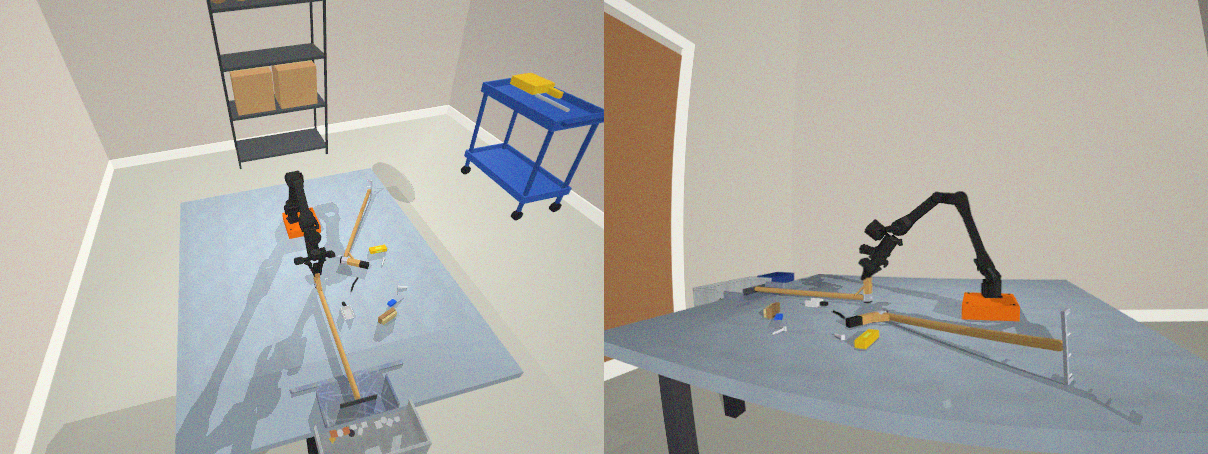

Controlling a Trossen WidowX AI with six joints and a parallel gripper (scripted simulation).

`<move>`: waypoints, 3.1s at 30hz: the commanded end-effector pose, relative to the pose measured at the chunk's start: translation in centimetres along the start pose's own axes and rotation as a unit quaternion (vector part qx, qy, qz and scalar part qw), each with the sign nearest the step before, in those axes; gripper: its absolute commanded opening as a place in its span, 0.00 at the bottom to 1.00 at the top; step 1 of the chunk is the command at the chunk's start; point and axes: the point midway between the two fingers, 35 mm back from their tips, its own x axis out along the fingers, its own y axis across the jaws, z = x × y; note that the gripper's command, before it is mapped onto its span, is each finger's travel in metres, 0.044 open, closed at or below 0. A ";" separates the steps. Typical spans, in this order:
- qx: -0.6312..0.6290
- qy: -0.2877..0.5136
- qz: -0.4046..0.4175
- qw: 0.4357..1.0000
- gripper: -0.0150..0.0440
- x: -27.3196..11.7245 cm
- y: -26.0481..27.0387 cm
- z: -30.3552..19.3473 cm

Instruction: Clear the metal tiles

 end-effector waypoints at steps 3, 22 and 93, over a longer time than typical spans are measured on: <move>0.003 -0.010 -0.002 1.000 0.25 -1.2 0.0 -0.1; 0.003 -0.010 -0.002 1.000 0.25 -3.3 -0.1 -2.3; 0.004 -0.012 -0.003 1.000 0.25 -9.1 -0.3 -12.3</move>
